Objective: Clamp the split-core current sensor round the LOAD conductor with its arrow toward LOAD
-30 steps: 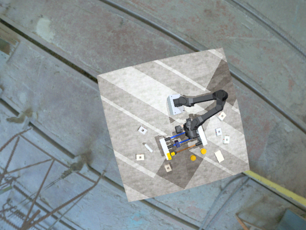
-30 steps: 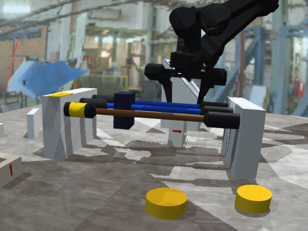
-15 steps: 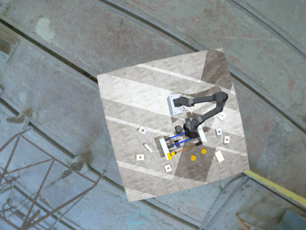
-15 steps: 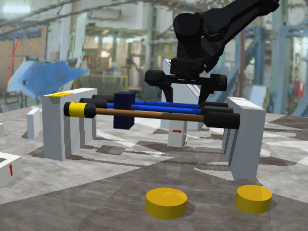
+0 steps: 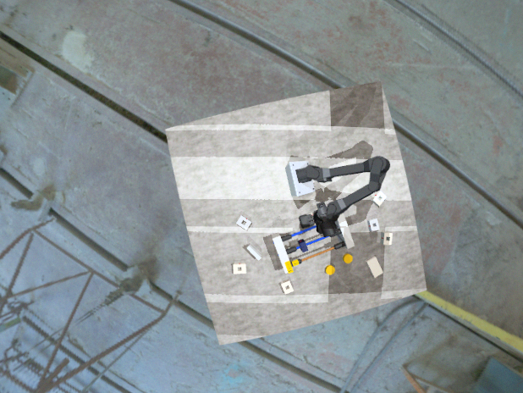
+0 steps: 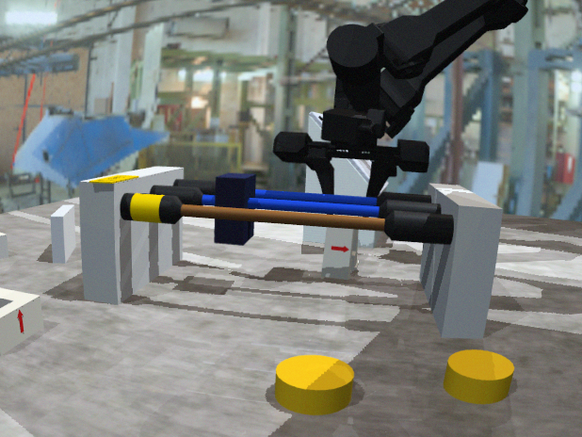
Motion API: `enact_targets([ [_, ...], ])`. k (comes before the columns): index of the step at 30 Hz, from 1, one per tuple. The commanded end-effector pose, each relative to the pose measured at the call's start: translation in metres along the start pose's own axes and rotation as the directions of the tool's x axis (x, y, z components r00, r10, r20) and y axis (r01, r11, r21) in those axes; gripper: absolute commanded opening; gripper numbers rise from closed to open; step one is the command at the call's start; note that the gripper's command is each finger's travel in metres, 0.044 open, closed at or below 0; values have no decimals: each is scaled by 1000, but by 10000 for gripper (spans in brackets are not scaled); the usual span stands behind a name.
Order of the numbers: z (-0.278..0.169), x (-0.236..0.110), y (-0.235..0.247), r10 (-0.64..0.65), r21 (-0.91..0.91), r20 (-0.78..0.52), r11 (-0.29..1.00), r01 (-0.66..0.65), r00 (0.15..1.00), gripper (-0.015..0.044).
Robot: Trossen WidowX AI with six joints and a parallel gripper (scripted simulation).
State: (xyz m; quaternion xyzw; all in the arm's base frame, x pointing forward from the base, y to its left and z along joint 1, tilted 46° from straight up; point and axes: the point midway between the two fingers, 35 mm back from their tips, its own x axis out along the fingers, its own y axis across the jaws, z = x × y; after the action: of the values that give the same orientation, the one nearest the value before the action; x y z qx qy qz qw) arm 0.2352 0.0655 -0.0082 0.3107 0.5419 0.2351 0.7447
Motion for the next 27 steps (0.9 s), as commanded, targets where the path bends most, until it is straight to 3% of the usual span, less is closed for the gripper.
enact_targets([
  [1,0,0,0,0,-1,-1,1000,0,1000,157],
  [8,0,0,0,0,-1,-1,1000,0,1000,110],
  [12,-2,-3,-1,-5,10,-7,1000,5,1000,5],
  [27,-25,-12,15,-5,12,-9,1000,6,1000,0],
])
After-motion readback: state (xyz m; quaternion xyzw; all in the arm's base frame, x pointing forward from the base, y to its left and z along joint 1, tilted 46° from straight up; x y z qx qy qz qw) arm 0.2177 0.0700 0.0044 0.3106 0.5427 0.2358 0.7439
